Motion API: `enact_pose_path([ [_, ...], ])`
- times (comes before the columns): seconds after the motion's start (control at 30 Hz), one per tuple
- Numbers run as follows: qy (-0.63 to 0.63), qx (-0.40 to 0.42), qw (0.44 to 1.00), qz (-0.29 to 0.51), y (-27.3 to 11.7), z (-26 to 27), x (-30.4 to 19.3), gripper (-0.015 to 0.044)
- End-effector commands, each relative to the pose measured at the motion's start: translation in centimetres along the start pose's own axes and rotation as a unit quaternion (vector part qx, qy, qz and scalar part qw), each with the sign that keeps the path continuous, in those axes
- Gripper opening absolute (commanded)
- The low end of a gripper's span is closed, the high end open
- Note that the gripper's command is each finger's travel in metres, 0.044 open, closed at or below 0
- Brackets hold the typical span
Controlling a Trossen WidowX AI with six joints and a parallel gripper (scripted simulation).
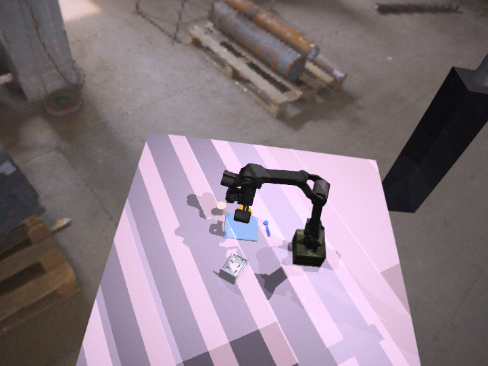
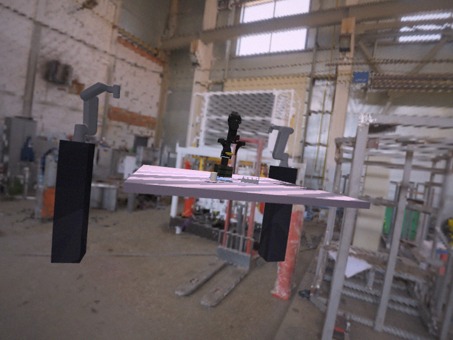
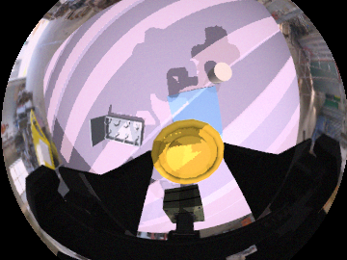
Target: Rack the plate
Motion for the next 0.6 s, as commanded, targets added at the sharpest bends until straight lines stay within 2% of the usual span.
enact_pose_path([
  [0.0,0.055,0.001,0.999,-0.002,-0.3,3.8,-1.0,0.0],
  [0.2,0.147,0.004,0.989,-0.001,-0.1,8.7,-3.1,0.0],
  [0.43,0.148,0.005,0.989,0.0,-0.1,8.9,-3.2,0.0],
  [0.57,0.109,0.024,0.994,0.021,0.8,8.9,-3.3,0.0],
])
Point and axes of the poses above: the point midway between the two fingers, 35 mm back from their tips, its own y axis out along the fingers, its own z axis across the jaws, x = y × z, the point moved 2 cm from there along -y, back along the fingers, and after that the axes turned 6 degrees about -y, right-handed, at the moved point
